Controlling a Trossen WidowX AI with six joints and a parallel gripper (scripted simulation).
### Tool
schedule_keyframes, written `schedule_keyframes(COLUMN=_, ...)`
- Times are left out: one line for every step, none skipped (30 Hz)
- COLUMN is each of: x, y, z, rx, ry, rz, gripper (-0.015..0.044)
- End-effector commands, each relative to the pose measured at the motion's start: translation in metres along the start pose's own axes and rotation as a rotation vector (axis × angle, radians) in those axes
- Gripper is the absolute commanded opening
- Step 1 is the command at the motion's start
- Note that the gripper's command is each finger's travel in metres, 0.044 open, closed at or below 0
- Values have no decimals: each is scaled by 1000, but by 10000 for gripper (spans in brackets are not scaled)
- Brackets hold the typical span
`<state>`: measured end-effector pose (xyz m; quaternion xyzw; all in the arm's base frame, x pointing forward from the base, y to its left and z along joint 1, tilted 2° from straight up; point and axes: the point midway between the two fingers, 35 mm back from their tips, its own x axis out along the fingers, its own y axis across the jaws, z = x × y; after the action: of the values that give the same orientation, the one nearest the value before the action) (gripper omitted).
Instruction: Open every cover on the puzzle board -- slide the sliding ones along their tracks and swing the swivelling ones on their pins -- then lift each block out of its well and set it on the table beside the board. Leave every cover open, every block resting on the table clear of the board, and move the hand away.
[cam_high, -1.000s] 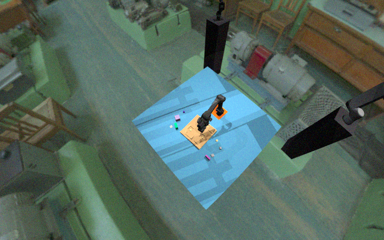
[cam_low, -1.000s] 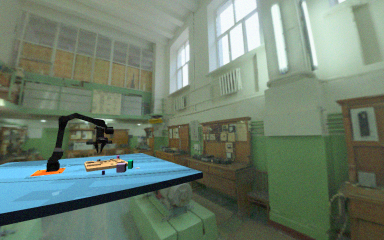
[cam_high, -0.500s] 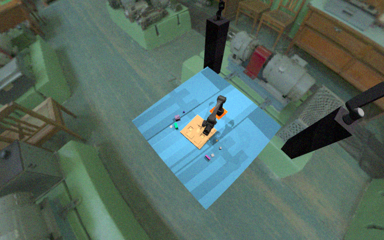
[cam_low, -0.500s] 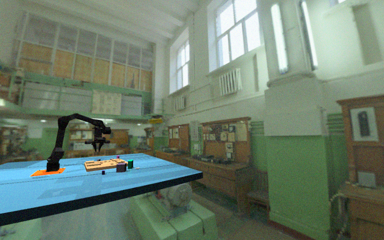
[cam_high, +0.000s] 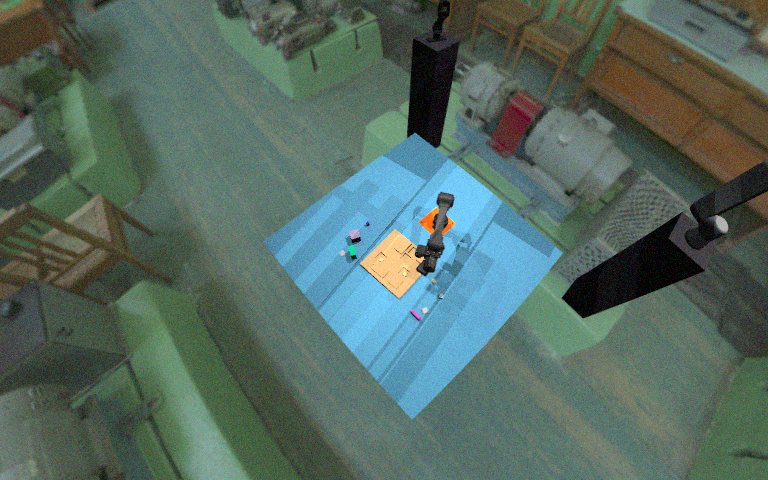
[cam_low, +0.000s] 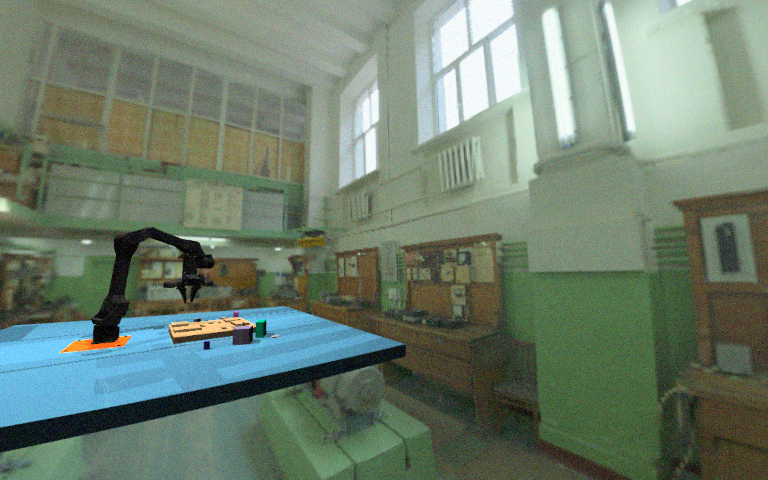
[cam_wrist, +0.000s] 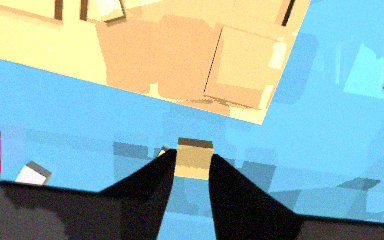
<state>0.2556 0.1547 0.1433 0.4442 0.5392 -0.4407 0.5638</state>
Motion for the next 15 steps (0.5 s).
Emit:
schedule_keyframes(x=0, y=-5, z=-14, rx=2, ry=4, rz=-4, gripper=80)
schedule_keyframes(x=0, y=-7, z=-18, rx=2, ry=5, rz=-4, gripper=80)
schedule_keyframes(x=0, y=-8, z=-21, rx=2, ry=5, rz=-5, gripper=80)
schedule_keyframes(x=0, y=-10, z=-25, rx=2, ry=5, rz=-5, gripper=80)
schedule_keyframes(x=0, y=-11, z=-29, rx=2, ry=5, rz=-5, gripper=80)
schedule_keyframes(x=0, y=-13, z=-33, rx=2, ry=6, rz=-5, gripper=80)
schedule_keyframes(x=0, y=-14, z=-36, rx=2, ry=6, rz=-5, gripper=80)
schedule_keyframes(x=0, y=-16, z=-40, rx=2, ry=6, rz=-6, gripper=80)
schedule_keyframes(x=0, y=-18, z=-43, rx=2, ry=7, rz=-6, gripper=80)
schedule_keyframes(x=-1, y=-20, z=-47, rx=2, ry=7, rz=-6, gripper=80)
schedule_keyframes(x=-1, y=-22, z=-51, rx=2, ry=7, rz=-6, gripper=80)
schedule_keyframes(x=-1, y=-24, z=-54, rx=2, ry=7, rz=-6, gripper=80)
schedule_keyframes(x=-1, y=-25, z=-58, rx=2, ry=7, rz=-7, gripper=80)
schedule_keyframes(x=-1, y=-27, z=-61, rx=2, ry=8, rz=-7, gripper=80)
schedule_keyframes(x=-1, y=-30, z=-64, rx=2, ry=8, rz=-7, gripper=80)
